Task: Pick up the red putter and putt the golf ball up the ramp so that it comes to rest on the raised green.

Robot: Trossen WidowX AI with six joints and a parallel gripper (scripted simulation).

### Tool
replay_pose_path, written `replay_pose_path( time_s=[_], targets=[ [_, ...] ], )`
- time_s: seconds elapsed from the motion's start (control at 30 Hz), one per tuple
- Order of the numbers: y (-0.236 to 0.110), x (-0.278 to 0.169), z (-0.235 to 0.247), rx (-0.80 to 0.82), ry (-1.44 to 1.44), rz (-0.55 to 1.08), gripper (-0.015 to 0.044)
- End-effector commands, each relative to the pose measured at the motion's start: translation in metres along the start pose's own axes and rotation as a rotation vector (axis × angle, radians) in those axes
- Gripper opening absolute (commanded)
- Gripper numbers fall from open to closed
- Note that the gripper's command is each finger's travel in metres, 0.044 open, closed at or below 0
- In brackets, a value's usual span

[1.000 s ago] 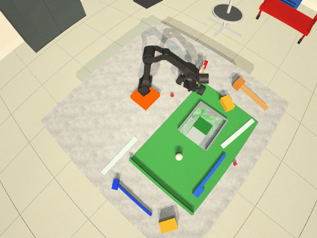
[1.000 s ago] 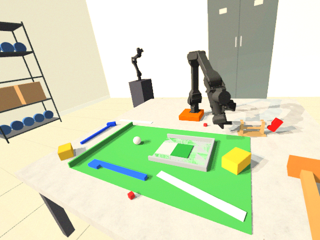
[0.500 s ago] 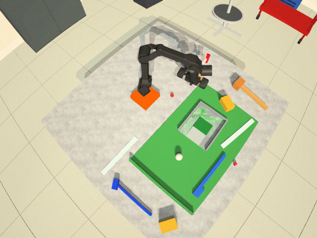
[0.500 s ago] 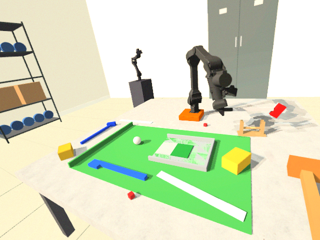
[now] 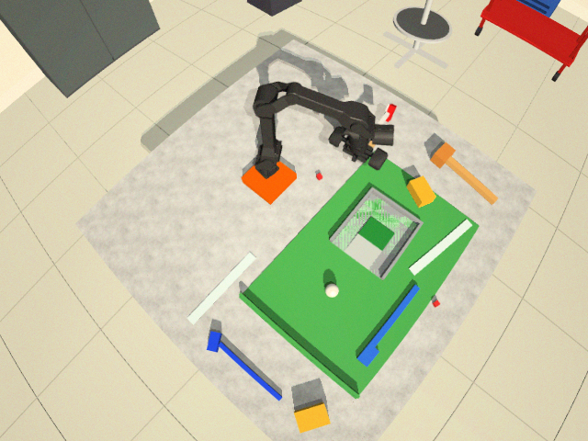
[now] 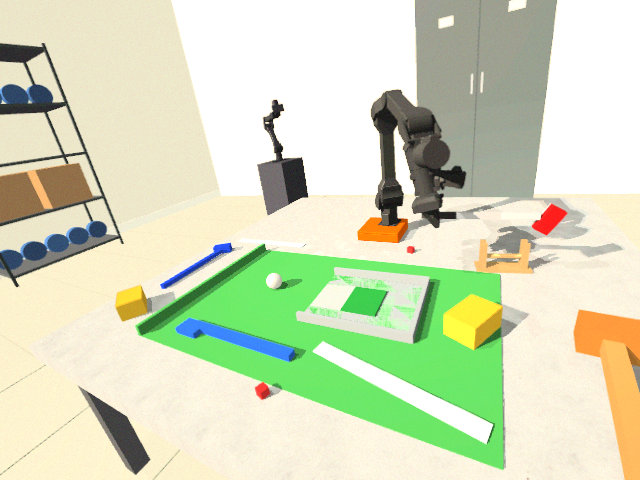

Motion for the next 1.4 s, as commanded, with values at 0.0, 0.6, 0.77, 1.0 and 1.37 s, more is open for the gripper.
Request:
replay_pose_path(
  time_s=[0.0, 0.6, 0.77, 1.0, 1.37],
  targets=[
    [-0.007, -0.021, -0.007, -0.020, 0.090, 0.015, 0.0000],
    [-0.034, -0.114, -0.021, -0.069, 0.467, 0.092, 0.0000],
    [-0.043, -0.141, -0.019, -0.085, 0.571, 0.111, 0.0000],
    [-0.054, -0.178, -0.012, -0.104, 0.722, 0.135, 0.0000],
    [-0.072, -0.233, 0.012, -0.122, 0.971, 0.167, 0.0000]
  ],
)
Point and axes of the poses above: the point midway between the two fingers, 35 mm back from their tips, its own y axis out along the fingers, its own z axis across the jaws, x = y × z, the point moved 8 cm from there along -y, back along the fingers, and after that the axes turned 14 degrees about -y, right-handed, at the moved point
